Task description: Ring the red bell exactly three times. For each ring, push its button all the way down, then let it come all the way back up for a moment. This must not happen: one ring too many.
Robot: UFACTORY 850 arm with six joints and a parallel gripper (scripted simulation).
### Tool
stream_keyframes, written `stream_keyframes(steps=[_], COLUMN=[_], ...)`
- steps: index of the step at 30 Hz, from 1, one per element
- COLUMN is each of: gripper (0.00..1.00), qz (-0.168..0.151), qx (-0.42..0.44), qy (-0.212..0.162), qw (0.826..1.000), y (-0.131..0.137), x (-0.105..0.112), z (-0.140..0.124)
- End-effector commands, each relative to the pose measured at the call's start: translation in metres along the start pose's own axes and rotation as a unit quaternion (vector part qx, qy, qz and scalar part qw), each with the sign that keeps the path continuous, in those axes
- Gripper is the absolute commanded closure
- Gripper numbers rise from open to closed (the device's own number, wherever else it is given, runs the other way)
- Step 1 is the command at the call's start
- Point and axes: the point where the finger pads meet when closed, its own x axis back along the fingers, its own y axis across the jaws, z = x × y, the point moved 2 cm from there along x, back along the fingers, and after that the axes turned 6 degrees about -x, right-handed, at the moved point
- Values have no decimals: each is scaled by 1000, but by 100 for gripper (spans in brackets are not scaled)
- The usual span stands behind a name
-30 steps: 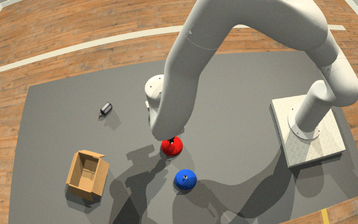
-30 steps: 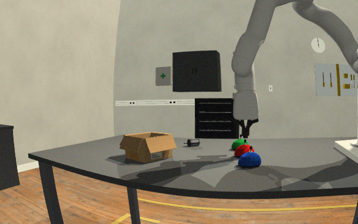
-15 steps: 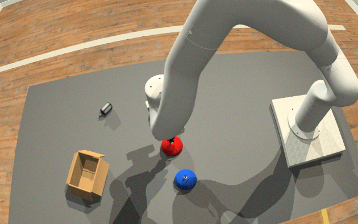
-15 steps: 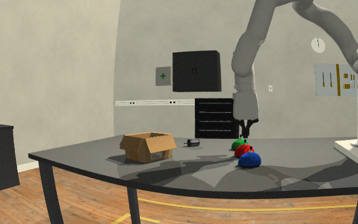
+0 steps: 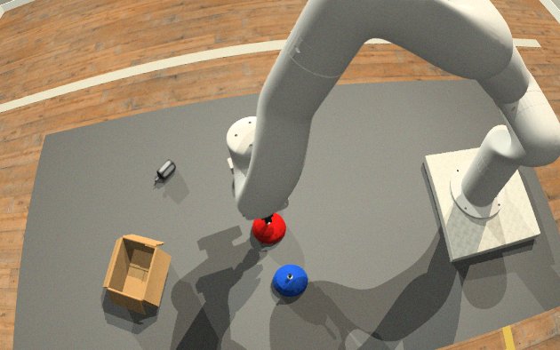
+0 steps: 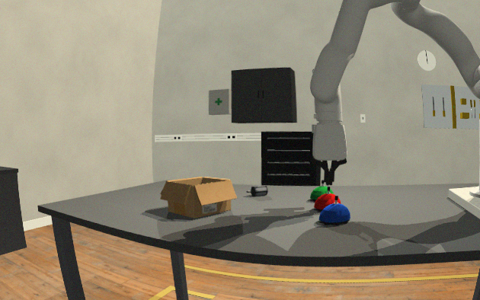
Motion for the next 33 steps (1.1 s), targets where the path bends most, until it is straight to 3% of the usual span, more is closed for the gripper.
stream_keyframes(steps=[1,33], gripper=[100,100], qz=[1,1], qx=[0,0], qy=[0,0], qw=[1000,1000], y=[-1,-1], x=[1,-9], z=[0,0])
